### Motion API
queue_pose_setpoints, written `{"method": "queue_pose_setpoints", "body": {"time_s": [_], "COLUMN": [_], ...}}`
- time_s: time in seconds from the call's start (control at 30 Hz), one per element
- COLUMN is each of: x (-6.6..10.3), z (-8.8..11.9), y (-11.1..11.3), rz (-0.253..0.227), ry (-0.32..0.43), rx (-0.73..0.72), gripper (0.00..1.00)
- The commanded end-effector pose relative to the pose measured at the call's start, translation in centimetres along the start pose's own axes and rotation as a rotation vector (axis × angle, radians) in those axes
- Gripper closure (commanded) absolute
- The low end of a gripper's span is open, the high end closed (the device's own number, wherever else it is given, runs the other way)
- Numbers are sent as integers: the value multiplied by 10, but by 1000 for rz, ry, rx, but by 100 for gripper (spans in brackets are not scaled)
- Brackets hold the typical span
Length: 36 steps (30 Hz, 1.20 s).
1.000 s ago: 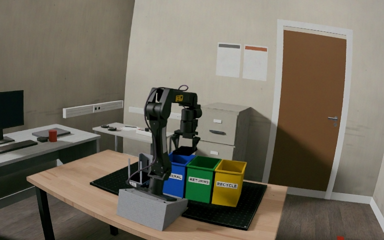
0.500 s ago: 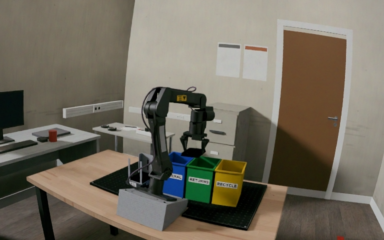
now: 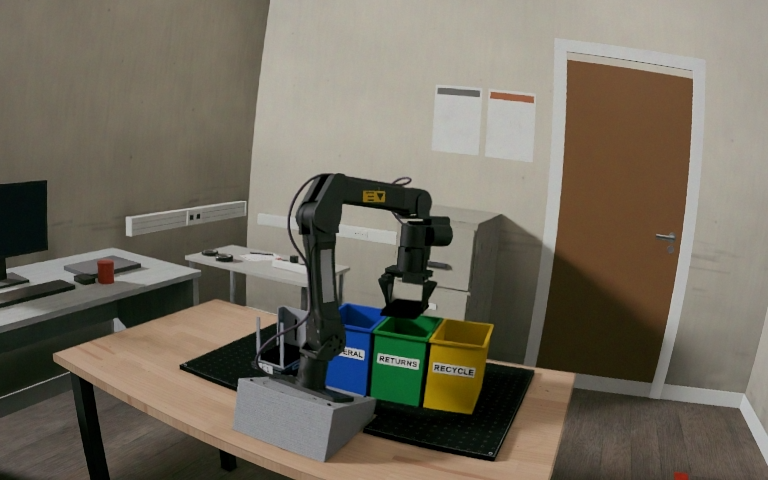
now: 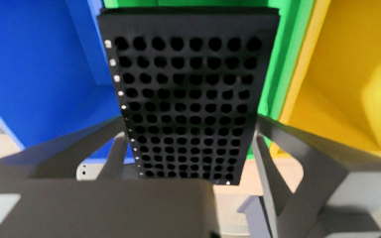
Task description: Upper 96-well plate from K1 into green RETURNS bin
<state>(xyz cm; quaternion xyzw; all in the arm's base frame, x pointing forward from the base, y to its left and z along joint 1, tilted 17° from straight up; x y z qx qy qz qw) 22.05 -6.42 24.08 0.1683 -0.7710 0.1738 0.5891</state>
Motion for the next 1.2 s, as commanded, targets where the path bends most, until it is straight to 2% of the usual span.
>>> {"method": "queue_pose_setpoints", "body": {"time_s": [0.0, 0.07, 0.17, 0.2, 1.17], "x": [12, 12, 12, 20, 21], "z": [-6, -5, -4, -4, -5], "y": [-12, -21, -23, -20, -17], "rz": [18, 23, 23, 49, 48], "ry": [-47, -50, -51, -68, -71], "rx": [32, 33, 33, 38, 44], "gripper": [100, 100, 100, 100, 100]}}
Point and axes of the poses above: the point where the finger pads meet when closed, its own x axis back along the fingers, its own y axis across the jaws, z = x × y, the point moved 2 cm from there along x, back along the fingers, and after that the axes turned 12 degrees about x, right-handed, at the moved point
